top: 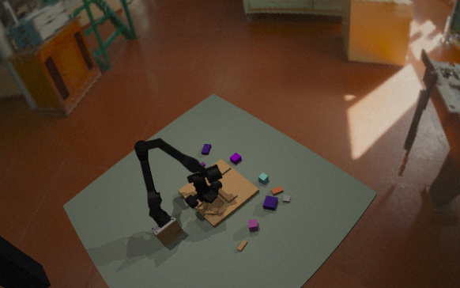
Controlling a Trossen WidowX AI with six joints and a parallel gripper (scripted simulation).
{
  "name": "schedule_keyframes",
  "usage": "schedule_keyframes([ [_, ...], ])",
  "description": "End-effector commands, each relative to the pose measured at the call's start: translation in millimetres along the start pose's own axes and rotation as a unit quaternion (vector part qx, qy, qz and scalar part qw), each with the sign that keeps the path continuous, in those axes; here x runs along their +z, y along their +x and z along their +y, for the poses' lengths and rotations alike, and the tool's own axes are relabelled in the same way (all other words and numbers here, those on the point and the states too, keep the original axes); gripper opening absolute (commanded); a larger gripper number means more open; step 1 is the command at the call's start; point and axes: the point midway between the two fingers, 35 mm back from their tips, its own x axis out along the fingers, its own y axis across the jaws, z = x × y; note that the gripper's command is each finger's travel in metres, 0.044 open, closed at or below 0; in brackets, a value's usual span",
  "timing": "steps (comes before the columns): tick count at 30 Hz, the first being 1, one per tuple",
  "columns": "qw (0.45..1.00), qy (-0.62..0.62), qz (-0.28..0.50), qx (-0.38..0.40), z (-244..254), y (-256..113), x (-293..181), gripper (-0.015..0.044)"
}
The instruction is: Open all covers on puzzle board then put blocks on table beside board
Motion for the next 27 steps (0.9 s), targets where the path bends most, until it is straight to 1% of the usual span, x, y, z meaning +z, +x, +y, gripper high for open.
schedule_keyframes([
  [1,1.0,0.002,0.003,0.002,5,0,1,0.0],
  [27,1.0,0.001,0.002,0.003,30,-1,18,0.0],
])
